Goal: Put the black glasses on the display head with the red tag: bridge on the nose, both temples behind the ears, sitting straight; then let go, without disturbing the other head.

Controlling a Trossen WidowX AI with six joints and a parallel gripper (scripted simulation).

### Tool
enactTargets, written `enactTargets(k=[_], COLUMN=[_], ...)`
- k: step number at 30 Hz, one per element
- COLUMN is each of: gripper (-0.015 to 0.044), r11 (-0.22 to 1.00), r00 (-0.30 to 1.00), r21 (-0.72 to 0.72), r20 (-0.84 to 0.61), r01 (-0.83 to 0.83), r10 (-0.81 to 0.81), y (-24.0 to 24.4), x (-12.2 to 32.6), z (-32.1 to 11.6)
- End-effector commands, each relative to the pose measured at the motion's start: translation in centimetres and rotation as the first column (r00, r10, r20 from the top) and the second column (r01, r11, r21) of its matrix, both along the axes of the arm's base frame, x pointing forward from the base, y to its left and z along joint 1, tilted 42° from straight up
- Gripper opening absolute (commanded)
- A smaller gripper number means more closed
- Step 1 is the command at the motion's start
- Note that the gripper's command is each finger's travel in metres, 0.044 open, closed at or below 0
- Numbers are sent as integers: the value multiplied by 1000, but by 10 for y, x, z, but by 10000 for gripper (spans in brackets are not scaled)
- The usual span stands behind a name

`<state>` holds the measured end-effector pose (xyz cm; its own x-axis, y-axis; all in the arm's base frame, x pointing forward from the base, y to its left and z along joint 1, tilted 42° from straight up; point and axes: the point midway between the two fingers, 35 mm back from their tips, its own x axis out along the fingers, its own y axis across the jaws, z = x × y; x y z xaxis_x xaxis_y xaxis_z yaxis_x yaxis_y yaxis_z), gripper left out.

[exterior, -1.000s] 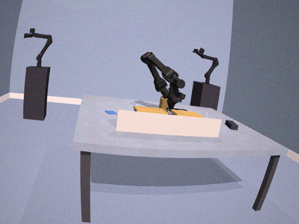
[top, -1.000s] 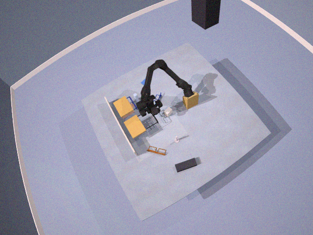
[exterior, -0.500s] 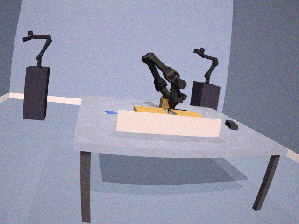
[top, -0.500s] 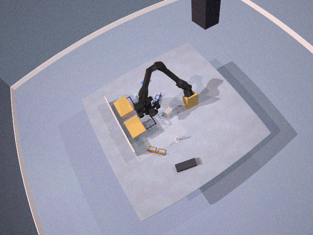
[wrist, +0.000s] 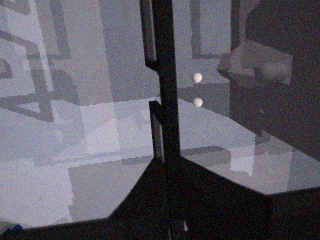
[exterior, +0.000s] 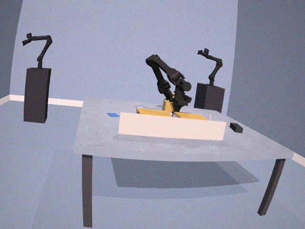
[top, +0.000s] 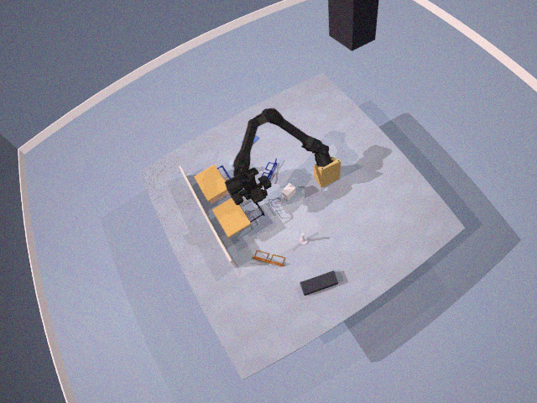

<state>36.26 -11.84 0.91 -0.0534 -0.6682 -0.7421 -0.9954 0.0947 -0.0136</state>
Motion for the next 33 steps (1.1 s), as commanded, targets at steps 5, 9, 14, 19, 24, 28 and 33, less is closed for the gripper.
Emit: enactTargets(k=[5, 9, 14, 19, 24, 28, 33], gripper=[0, 0, 0, 0, 0, 0, 0], r11=[1000, 1000, 1000, 1000, 1000, 1000, 1000], r00=[1000, 1000, 1000, 1000, 1000, 1000, 1000], r21=[-4, -4, -4, -4, -4, -4, -4], r20=[-8, -7, -7, -7, -6, -6, -6], r01=[-2, -2, -2, -2, -2, -2, -2], r10=[2, 2, 2, 2, 2, 2, 2], y=[-2, -3, -5, -6, -7, -8, -8], x=[12, 17, 24, 31, 37, 40, 41], z=[-2, -3, -3, -4, -4, -4, -4])
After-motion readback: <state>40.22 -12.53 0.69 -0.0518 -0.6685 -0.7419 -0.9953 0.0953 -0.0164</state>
